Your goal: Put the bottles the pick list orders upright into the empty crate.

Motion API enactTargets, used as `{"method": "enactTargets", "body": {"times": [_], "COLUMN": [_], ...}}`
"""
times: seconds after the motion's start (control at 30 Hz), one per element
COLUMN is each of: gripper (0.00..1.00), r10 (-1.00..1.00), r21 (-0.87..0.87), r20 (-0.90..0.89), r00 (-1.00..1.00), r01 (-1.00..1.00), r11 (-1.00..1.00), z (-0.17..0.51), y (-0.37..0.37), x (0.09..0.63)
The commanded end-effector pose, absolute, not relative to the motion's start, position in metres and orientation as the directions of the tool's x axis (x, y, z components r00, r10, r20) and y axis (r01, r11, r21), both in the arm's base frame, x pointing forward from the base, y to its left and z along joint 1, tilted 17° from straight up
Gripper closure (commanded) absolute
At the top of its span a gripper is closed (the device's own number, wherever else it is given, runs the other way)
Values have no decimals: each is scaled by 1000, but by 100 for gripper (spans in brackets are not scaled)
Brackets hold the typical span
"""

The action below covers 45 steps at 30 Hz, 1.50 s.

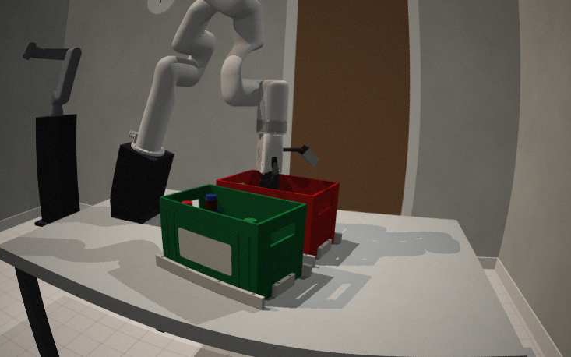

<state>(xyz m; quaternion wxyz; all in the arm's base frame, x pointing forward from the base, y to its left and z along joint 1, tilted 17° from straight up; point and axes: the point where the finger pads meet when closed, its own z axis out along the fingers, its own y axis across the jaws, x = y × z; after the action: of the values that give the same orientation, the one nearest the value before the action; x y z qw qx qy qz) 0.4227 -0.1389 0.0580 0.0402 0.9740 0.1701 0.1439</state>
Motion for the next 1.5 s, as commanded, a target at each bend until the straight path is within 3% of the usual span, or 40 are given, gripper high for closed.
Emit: {"method": "enactTargets", "body": {"times": [0.0,1.47], "gripper": [35,35], "r10": [343,343], "r21": [129,129], "r20": [269,269], "r00": [900,900], "r01": [319,319], "r11": [-939,-939], "z": [59,141], "y": [-139,-137], "x": [424,399]}}
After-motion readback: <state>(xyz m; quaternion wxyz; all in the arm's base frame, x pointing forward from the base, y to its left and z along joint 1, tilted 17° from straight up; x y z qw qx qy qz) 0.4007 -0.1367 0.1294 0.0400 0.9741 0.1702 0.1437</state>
